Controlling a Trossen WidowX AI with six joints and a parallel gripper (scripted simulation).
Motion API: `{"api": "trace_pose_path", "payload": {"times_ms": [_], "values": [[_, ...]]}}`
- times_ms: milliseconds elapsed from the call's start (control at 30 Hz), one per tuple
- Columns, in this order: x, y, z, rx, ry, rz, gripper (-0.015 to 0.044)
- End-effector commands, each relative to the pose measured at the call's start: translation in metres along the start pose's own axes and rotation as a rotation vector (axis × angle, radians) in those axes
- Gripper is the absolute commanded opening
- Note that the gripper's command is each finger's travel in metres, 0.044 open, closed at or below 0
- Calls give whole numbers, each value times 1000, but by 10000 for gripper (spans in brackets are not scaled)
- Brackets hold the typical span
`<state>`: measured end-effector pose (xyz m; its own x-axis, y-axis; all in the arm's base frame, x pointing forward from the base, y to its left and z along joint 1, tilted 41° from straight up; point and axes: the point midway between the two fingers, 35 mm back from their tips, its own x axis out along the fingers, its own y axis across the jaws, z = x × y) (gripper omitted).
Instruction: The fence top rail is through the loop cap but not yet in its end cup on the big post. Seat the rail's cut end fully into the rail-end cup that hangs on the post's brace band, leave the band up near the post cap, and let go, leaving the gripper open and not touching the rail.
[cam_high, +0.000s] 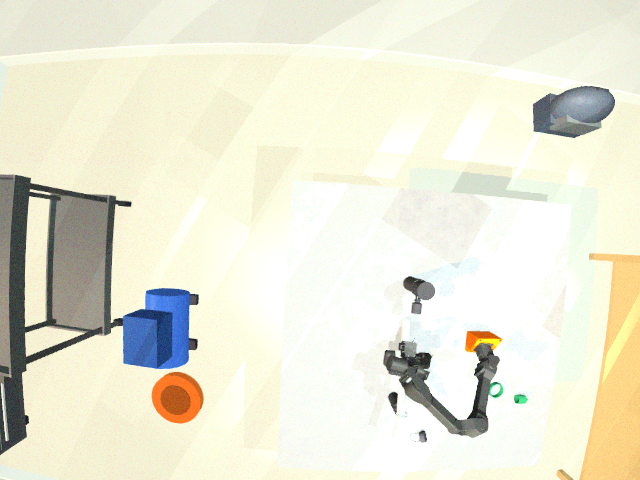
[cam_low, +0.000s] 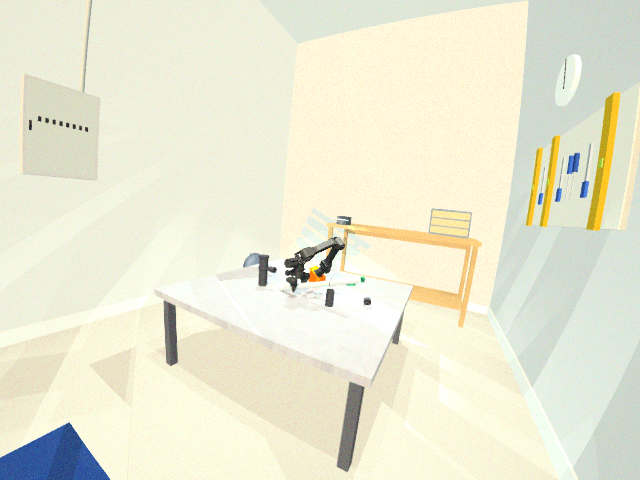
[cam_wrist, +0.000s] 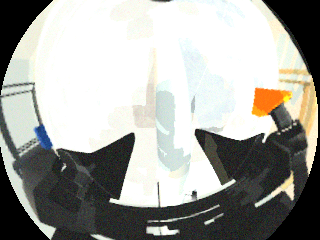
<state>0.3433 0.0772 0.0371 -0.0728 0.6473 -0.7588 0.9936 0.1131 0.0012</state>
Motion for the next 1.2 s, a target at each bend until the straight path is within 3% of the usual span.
{"api": "trace_pose_path", "payload": {"times_ms": [0, 233, 533, 700, 1167], "values": [[2, 0, 0, 3, 5, 1, 361], [2, 0, 0, 3, 5, 1, 177], [2, 0, 0, 3, 5, 1, 118], [-4, -1, 0, 4, 5, 1, 0], [-66, -3, 29, 9, -283, -4, 0]]}}
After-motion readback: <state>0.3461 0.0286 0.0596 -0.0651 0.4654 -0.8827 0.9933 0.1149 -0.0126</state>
